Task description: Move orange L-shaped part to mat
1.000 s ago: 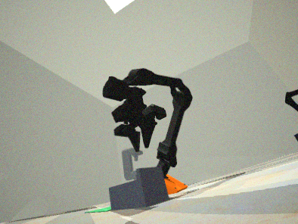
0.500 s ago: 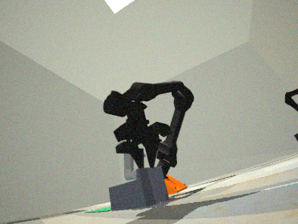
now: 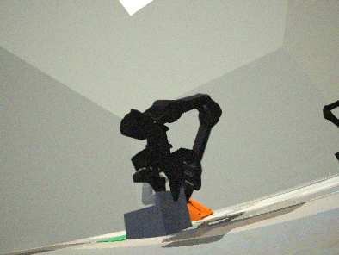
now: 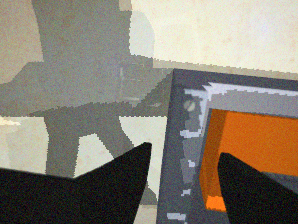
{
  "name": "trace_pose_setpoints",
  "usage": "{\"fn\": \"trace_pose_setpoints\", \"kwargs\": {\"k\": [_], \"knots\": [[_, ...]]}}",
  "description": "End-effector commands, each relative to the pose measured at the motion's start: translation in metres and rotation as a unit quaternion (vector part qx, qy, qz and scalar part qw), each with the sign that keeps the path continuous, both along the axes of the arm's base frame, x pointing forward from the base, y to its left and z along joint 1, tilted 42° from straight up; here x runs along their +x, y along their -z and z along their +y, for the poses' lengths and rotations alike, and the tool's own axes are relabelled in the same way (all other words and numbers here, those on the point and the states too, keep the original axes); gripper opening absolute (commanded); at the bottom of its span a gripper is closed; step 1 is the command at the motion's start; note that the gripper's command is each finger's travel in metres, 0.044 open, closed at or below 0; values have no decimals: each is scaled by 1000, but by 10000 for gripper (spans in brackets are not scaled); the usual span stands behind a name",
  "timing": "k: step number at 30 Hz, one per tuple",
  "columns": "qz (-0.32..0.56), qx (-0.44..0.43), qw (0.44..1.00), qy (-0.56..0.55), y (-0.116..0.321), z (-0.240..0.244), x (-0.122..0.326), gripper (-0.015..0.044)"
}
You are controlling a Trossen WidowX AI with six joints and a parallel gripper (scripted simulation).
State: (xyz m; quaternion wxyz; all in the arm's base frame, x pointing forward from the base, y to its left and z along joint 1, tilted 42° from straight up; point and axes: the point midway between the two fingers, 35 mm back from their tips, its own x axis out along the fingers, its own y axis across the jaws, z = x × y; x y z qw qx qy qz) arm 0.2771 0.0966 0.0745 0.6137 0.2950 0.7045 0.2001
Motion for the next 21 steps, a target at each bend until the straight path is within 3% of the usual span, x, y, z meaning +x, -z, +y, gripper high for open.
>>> {"fn": "trace_pose_setpoints", "kwargs": {"k": [1, 21], "knots": [[1, 3, 1000, 1, 5, 6, 0, 180], [1, 4, 1000, 1, 20, 19, -3, 180]]}}
